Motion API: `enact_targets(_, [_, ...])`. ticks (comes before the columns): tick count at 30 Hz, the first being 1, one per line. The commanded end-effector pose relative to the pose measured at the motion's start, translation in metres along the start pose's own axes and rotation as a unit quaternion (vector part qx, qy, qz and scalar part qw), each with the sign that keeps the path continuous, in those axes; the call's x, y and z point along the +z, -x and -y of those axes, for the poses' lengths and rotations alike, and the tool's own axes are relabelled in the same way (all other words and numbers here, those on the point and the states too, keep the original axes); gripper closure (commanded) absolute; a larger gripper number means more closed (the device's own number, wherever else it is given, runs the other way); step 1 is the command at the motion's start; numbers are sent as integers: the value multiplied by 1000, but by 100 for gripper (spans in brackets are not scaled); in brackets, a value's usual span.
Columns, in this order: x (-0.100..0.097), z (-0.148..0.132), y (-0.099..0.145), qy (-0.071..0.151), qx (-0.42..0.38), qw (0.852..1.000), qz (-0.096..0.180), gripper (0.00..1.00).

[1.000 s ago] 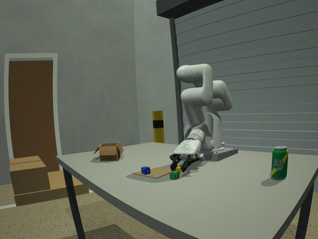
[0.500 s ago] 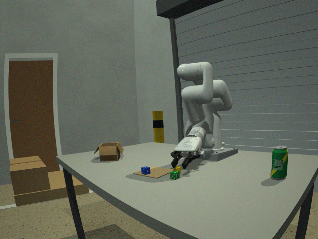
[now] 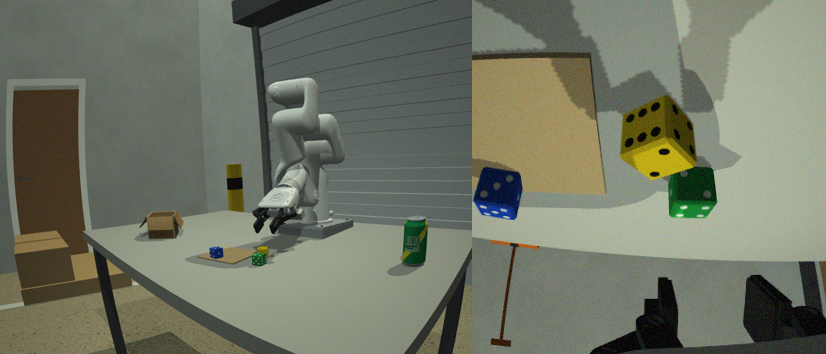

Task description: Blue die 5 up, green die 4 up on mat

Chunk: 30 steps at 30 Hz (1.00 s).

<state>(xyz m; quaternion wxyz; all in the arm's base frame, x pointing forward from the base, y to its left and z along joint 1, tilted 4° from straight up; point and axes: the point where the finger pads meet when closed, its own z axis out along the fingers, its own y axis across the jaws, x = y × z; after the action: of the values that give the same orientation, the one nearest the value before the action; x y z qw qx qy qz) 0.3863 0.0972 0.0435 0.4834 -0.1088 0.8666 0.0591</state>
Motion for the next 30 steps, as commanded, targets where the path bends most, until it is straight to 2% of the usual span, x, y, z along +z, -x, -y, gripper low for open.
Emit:
enact_targets(1, [-3, 0, 6, 0, 0, 1000, -1, 53])
enact_targets(8, [-3, 0, 6, 0, 0, 1000, -3, 53])
enact_targets(13, [-1, 0, 8, 0, 0, 1000, -22, 53])
enact_targets(17, [1, 0, 9, 0, 0, 998, -55, 53])
enact_targets(23, [5, 0, 15, 0, 1, 991, -130, 53])
enact_targets(25, [5, 0, 15, 0, 1, 991, -130, 53])
enact_targets(29, [9, 0, 21, 0, 1, 981, -192, 53])
enact_targets(30, [9, 0, 22, 0, 1, 981, -194, 53])
